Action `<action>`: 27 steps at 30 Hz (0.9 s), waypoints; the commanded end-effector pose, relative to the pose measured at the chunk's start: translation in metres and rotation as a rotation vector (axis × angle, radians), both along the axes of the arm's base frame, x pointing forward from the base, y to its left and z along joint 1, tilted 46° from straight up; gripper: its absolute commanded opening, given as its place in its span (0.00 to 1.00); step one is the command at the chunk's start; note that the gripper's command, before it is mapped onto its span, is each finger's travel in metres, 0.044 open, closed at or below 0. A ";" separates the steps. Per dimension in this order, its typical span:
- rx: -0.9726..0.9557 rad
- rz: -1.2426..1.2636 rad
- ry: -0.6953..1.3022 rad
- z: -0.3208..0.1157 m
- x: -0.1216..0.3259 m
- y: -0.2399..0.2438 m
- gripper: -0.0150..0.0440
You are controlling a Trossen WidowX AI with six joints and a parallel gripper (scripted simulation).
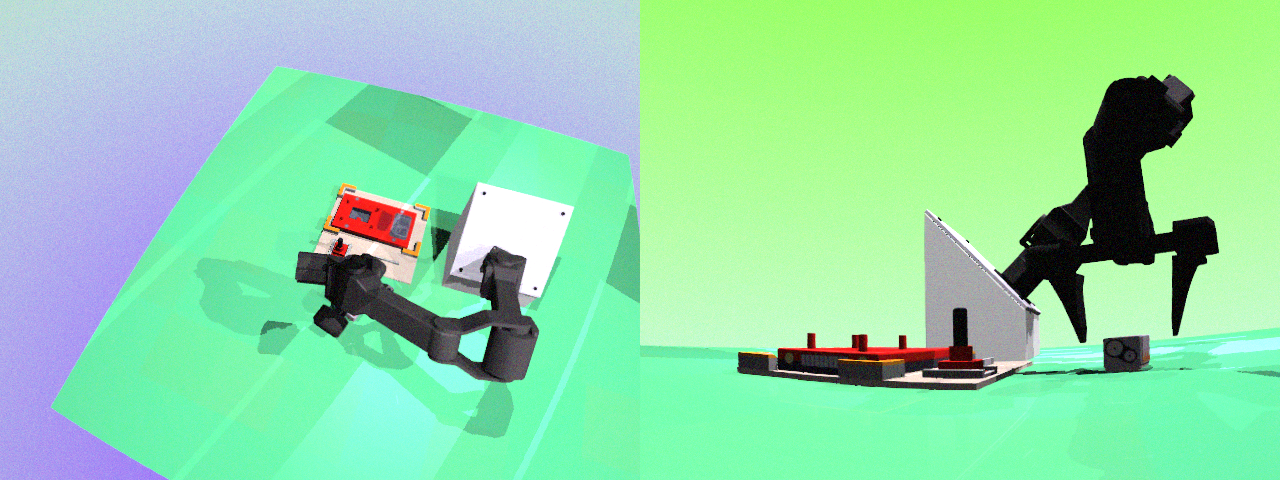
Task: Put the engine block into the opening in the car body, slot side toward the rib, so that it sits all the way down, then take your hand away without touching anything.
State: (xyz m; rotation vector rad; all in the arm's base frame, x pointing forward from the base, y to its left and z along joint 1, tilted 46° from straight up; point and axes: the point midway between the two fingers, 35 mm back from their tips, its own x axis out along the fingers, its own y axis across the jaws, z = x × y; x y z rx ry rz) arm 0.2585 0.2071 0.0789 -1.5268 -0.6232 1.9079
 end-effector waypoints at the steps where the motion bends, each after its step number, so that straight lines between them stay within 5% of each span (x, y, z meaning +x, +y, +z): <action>1: -0.003 -0.004 0.003 -0.005 -0.001 0.003 1.00; 4: -0.003 -0.004 0.003 -0.006 -0.002 0.005 1.00; 15: -0.003 -0.004 0.003 -0.006 -0.002 0.005 0.51; 22: -0.003 -0.004 0.003 -0.006 -0.002 0.005 0.43; 27: -0.006 -0.004 0.002 -0.002 0.001 0.000 0.25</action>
